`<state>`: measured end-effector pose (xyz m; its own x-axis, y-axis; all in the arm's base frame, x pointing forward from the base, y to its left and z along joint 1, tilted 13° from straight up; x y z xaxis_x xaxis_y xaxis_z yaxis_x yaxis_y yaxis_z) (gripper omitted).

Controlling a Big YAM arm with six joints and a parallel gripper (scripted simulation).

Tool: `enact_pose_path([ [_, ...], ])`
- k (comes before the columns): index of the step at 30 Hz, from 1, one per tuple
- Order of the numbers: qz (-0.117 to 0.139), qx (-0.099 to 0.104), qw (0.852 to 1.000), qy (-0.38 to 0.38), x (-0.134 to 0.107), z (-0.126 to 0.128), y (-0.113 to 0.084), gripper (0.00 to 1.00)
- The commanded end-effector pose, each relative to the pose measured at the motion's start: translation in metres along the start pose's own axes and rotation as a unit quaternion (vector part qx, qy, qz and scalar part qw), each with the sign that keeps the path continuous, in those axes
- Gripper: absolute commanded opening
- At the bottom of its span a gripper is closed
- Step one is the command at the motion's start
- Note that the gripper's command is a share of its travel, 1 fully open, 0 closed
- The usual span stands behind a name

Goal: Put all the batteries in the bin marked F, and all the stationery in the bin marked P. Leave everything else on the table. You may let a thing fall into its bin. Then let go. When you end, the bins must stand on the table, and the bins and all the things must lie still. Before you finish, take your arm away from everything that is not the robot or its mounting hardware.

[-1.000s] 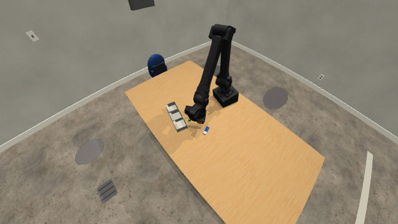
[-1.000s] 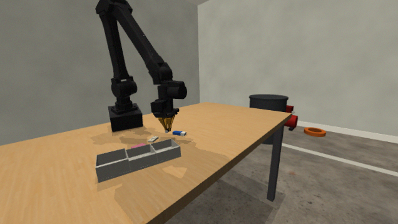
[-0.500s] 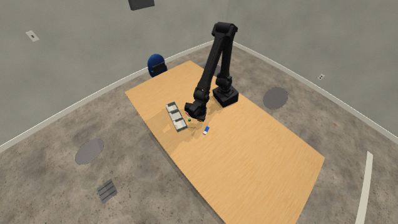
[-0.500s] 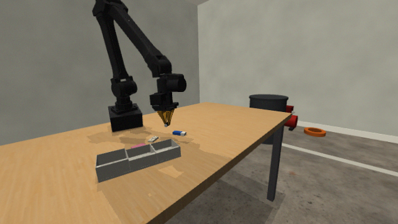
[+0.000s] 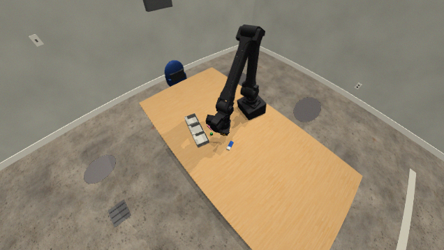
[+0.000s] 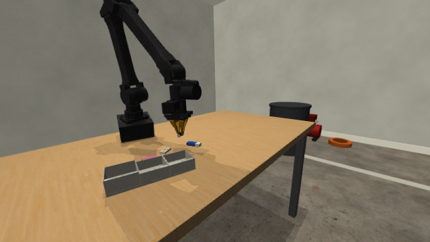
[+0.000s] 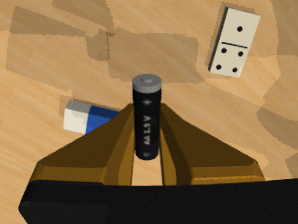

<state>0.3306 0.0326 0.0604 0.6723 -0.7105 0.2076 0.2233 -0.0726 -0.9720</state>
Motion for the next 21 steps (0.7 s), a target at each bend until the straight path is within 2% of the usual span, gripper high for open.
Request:
enact_pose_path([
  [1, -0.009, 0.01, 1.0, 0.003, 0.009, 0.011, -0.007, 0.08],
  [8, -0.009, 0.01, 1.0, 0.003, 0.009, 0.011, -0.007, 0.08],
  [10, -0.01, 0.012, 1.0, 0.005, 0.012, 0.02, -0.008, 0.08],
  [11, -0.009, 0.01, 1.0, 0.003, 0.009, 0.011, -0.007, 0.08],
  [13, -0.009, 0.01, 1.0, 0.003, 0.009, 0.011, -0.007, 0.08],
  [15, -0.017, 0.022, 1.0, 0.005, 0.014, 0.02, -0.024, 0.08],
  [18, -0.017, 0.022, 1.0, 0.006, 0.014, 0.02, -0.024, 0.08],
  [19, -0.009, 0.011, 1.0, 0.003, 0.009, 0.011, -0.013, 0.08],
  [21, -0.013, 0.014, 1.0, 0.003, 0.028, 0.008, -0.019, 0.08],
])
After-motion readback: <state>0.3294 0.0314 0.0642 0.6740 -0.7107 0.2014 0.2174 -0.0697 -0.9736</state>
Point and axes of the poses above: the point where the finger pads meet when closed, its own y axis out along the fingers, its own z axis across the jaws, x = y × z, the point moved 2 cm from there along -y, back along the fingers, and after that the axes turned 12 degrees about -y, right-handed, at the moved point
